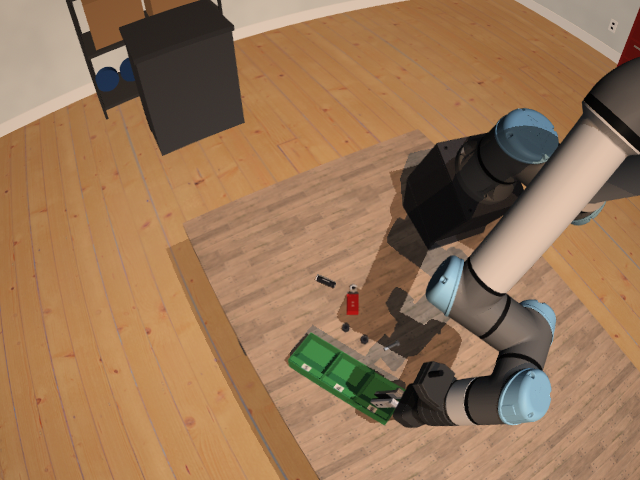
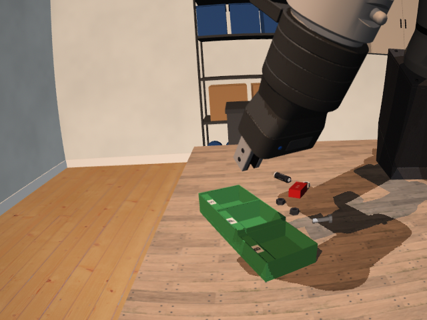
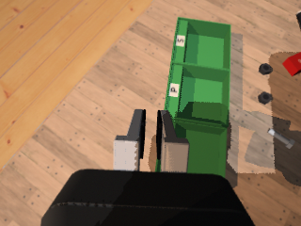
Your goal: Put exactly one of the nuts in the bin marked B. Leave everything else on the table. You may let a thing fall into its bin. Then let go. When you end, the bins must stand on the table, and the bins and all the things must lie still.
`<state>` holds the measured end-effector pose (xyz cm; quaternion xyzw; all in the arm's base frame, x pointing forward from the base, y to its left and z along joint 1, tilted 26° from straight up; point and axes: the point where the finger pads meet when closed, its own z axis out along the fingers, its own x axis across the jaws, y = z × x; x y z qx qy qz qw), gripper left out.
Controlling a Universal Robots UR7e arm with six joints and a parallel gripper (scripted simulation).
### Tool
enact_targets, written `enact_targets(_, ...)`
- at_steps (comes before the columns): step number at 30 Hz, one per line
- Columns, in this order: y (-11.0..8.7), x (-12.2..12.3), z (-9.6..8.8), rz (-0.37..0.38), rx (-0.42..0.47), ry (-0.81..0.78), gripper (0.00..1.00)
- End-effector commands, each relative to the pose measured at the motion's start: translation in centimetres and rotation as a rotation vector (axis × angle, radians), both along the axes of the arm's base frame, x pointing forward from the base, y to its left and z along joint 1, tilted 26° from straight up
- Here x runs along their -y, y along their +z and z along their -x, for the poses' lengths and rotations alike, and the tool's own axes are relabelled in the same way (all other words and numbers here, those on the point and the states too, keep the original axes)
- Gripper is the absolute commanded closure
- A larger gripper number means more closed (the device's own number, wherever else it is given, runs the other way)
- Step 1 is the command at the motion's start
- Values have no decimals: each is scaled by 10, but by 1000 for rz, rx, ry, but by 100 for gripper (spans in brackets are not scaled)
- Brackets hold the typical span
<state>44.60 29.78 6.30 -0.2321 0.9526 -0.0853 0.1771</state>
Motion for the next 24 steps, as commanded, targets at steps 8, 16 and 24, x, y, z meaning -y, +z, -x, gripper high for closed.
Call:
enact_targets(8,-24,59,-4,-101,-98,-268,69)
enact_targets(16,-34,84,-2,-137,-131,-366,69)
enact_targets(24,-51,127,5,-212,-196,-566,69)
